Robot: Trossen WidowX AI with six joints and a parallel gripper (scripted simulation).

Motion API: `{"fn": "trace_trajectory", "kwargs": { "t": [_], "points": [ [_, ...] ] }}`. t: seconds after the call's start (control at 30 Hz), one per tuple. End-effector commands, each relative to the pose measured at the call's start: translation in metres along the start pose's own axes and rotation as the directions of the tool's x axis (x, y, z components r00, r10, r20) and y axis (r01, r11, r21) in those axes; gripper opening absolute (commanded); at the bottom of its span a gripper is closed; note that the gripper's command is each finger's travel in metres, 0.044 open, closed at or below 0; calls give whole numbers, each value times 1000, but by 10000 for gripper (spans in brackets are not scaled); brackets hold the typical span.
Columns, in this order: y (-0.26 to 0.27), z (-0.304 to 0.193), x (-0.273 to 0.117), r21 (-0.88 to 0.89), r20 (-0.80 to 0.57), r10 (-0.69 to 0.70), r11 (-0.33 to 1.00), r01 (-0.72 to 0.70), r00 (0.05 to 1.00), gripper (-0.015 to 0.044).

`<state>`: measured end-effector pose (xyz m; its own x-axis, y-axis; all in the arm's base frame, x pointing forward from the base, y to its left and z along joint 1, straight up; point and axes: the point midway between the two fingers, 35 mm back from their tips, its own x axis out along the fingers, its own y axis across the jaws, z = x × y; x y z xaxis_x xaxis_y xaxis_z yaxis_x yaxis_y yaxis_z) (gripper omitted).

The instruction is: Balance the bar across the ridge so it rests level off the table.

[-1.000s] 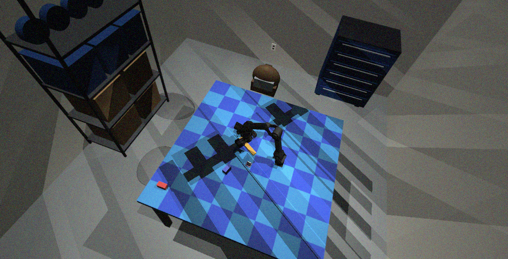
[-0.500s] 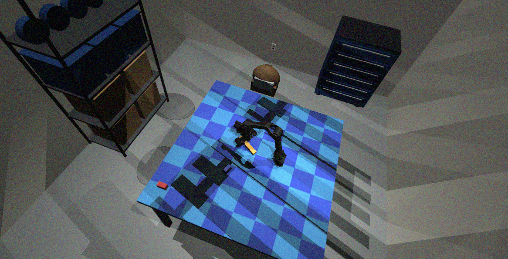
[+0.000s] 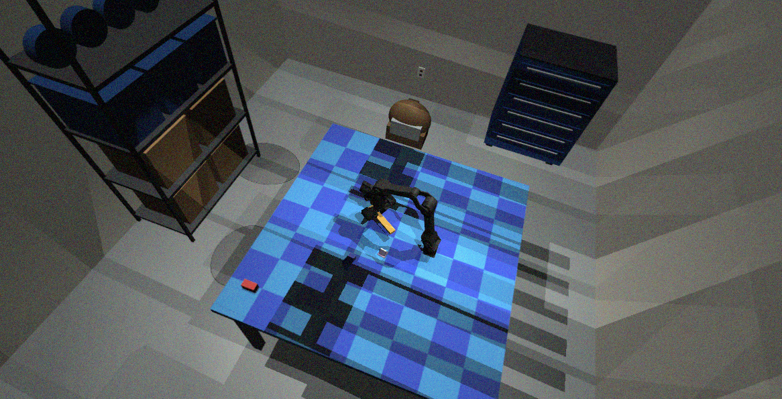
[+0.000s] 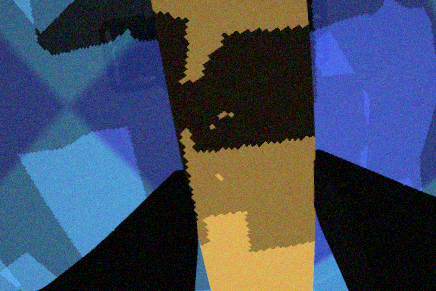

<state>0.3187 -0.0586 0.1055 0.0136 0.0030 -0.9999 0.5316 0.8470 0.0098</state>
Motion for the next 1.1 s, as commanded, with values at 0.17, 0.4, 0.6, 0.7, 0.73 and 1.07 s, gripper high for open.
{"fn": "trace_trajectory", "kwargs": {
  "t": [0.17,0.4,0.6,0.7,0.73,1.07],
  "points": [
    [-1,-1,-28,-4,17,1,1000,-1,1000,0],
    [3,-6,-35,33,16,1,999,-2,1000,0],
    [21,-22,-35,186,15,3,982,-6,1000,0],
    [29,-31,-36,263,14,3,965,-7,1000,0],
    [31,-34,-36,289,14,4,957,-8,1000,0],
    [53,-66,-36,533,11,6,846,-11,1000,0]
  ]
}}
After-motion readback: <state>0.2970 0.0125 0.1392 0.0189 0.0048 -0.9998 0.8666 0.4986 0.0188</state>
